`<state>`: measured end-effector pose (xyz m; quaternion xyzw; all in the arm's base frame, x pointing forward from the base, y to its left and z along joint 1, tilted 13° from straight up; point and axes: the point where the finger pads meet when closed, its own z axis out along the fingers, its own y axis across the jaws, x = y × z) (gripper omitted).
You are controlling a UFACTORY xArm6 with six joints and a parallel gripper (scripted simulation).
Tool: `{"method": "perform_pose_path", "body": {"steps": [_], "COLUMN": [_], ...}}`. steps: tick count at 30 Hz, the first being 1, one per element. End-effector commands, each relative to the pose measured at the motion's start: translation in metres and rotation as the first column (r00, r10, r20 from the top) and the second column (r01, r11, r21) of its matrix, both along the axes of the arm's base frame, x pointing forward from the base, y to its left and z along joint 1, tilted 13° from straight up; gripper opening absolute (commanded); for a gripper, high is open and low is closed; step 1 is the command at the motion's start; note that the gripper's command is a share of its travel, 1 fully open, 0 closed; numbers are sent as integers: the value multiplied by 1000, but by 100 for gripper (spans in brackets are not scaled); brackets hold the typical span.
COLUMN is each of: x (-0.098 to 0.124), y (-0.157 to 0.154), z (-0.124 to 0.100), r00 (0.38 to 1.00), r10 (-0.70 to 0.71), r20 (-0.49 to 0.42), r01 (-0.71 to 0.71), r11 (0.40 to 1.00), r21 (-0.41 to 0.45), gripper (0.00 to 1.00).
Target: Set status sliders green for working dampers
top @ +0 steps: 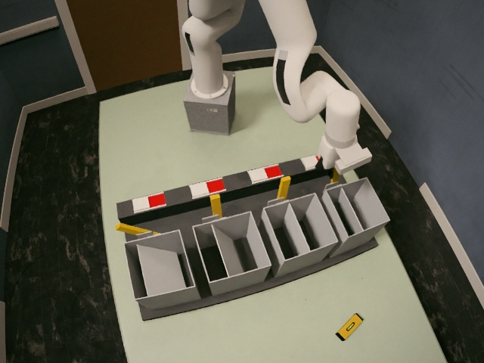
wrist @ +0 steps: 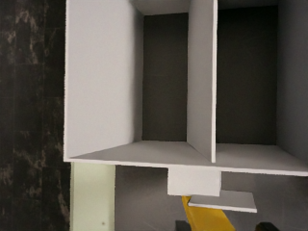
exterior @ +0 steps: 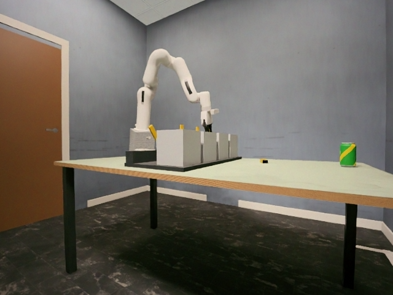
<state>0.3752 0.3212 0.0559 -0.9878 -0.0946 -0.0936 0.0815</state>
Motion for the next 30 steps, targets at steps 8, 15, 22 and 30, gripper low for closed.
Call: {"method": "perform_pose_path", "body": {"steps": [8,15,22,30], "x": [3,4,4,4], "y": [4,4,4,4], "z": [-10,-12,-12,-12], "r00": [1000,1000,1000,1000], "r10": [0,0,0,0], "r20": [3,3,3,3], "r01": [0,0,0,0], "r11": [1000,1000,1000,1000], "r21": [3,3,3,3], "gripper": [39,39,39,19]}}
